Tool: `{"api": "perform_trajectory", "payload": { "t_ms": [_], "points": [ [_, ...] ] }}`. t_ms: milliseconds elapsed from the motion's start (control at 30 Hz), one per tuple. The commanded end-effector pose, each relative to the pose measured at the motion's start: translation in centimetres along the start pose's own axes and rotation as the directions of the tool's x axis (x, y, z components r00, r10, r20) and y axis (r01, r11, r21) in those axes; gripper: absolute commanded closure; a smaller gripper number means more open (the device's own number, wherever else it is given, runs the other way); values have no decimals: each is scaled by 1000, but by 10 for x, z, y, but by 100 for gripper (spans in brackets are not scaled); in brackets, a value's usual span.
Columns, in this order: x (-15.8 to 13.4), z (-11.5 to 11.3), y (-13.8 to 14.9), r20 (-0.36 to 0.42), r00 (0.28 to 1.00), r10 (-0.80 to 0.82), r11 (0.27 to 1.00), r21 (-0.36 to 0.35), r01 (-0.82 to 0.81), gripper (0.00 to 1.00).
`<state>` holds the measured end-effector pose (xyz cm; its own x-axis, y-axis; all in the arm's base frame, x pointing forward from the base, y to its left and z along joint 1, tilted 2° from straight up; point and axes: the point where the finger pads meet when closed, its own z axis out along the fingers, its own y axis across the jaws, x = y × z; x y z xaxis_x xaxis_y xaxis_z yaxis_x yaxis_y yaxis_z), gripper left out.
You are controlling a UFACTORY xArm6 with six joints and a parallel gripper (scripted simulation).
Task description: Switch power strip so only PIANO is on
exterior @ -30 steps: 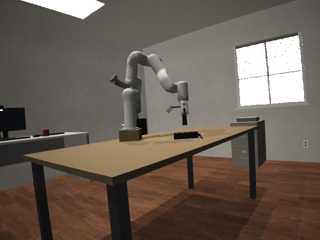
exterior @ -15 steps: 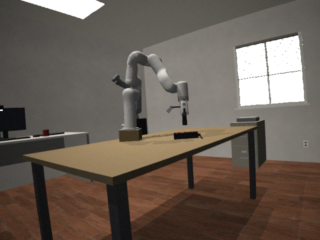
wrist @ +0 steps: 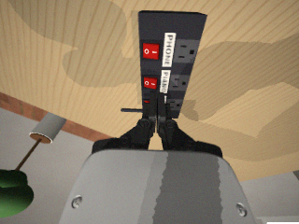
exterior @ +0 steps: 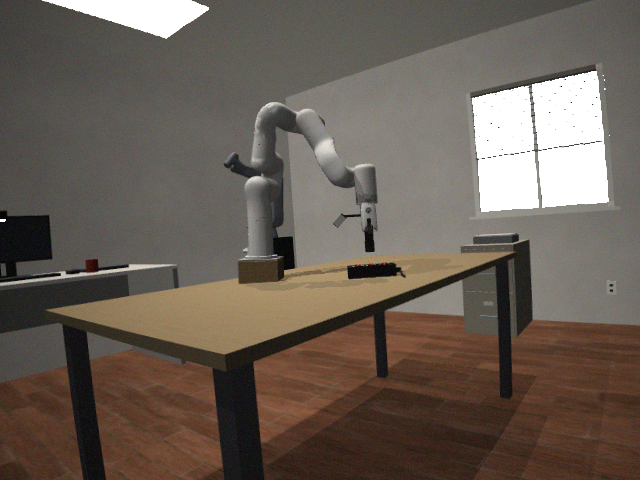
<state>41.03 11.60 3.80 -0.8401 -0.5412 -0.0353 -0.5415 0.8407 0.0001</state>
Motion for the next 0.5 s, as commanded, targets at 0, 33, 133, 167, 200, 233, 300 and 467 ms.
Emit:
{"api": "perform_trajectory", "payload": {
  "t_ms": [0, 33, 133, 167, 200, 233, 300, 467],
  "points": [
    [-1, 2, 0, 3, 1000, 0, 1000, 1, 0, 100],
    [-1, 3, 0, 3, 1000, 0, 1000, 1, 0, 100],
    [-1, 7, 0, 3, 1000, 0, 1000, 1, 0, 100],
    [-1, 8, 0, 3, 1000, 0, 1000, 1, 0, 100],
    [-1, 9, 0, 3, 1000, 0, 1000, 1, 0, 100],
    [-1, 11, 0, 3, 1000, 0, 1000, 1, 0, 100],
    [-1, 14, 0, 3, 1000, 0, 1000, 1, 0, 100],
    [-1, 18, 0, 3, 1000, 0, 1000, 1, 0, 100]
  ]
}}
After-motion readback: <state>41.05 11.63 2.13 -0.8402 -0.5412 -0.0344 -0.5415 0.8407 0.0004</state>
